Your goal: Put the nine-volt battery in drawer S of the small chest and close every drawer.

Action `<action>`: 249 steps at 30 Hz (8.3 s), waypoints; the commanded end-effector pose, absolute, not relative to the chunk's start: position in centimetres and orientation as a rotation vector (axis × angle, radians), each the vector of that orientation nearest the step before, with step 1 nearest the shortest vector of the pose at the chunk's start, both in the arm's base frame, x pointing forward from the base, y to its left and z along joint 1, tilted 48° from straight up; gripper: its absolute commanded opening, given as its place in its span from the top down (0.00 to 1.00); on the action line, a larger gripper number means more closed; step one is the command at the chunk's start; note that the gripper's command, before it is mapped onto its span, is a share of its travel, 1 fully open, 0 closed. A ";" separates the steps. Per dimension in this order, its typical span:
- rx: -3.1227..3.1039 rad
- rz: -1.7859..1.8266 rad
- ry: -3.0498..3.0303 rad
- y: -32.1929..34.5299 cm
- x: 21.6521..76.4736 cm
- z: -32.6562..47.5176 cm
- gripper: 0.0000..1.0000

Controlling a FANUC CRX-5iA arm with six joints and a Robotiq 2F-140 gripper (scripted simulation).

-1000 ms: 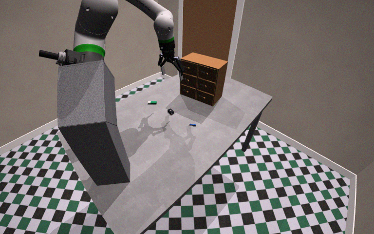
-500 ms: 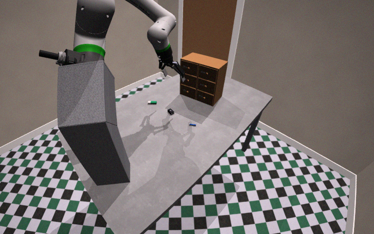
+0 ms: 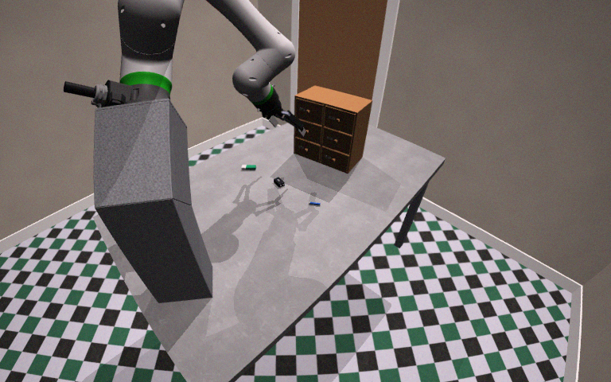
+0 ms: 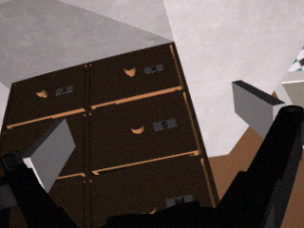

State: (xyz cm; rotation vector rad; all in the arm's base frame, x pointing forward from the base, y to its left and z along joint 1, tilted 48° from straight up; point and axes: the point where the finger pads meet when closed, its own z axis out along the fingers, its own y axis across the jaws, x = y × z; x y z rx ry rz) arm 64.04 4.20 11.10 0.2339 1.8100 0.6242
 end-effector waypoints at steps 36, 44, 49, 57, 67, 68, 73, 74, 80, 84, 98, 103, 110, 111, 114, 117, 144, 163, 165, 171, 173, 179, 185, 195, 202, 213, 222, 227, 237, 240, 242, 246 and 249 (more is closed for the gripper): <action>0.343 0.524 1.275 6.4 69.2 10.3 0.00; 0.343 0.524 1.275 6.8 69.6 9.8 0.00; 0.343 0.524 1.275 7.7 70.5 8.6 0.00; 0.343 0.524 1.275 9.3 72.0 6.7 0.00; 0.343 0.524 1.275 11.6 74.2 3.8 0.00; 0.343 0.524 1.275 11.7 74.3 3.6 0.00; 0.343 0.524 1.275 12.0 74.6 3.2 0.00; 0.343 0.524 1.275 12.0 74.6 3.2 0.00; 0.343 0.524 1.275 12.1 74.7 3.1 0.00; 0.343 0.524 1.275 12.1 74.7 3.1 0.00; 0.343 0.524 1.275 12.1 74.7 3.1 0.00; 0.343 0.524 1.275 12.1 74.7 3.1 0.00; 0.343 0.524 1.275 12.1 74.7 3.1 0.00; 0.343 0.524 1.275 12.1 74.7 3.1 0.00; 0.343 0.524 1.275 12.1 74.7 3.1 0.00; 0.343 0.524 1.275 12.1 74.7 3.1 0.00; 0.343 0.524 1.275 12.0 74.6 3.2 0.00; 0.343 0.524 1.275 8.7 71.4 7.4 0.00; 0.343 0.524 1.275 8.2 70.9 8.0 0.00; 0.343 0.524 1.275 7.0 69.7 9.6 0.00; 0.343 0.524 1.275 6.7 69.5 9.9 0.00; 0.343 0.524 1.275 6.4 69.2 10.3 0.00; 0.343 0.524 1.275 6.4 69.1 10.3 0.00; 0.338 0.530 1.299 6.3 68.9 10.4 0.00; 0.320 0.547 1.374 6.1 68.0 10.5 0.00; 0.277 0.586 1.542 5.6 66.0 10.7 0.00; 0.213 0.637 1.769 4.9 63.4 10.9 0.00; 0.192 0.650 1.839 4.6 62.6 11.0 0.00; 0.126 0.693 2.042 3.9 60.2 11.2 0.00; 0.107 0.705 2.099 3.8 59.5 11.3 0.00; 0.093 0.712 2.137 3.6 59.1 11.3 0.00; 0.080 0.719 2.175 3.5 58.6 11.4 0.00; 0.059 0.730 2.232 3.3 57.9 11.4 0.00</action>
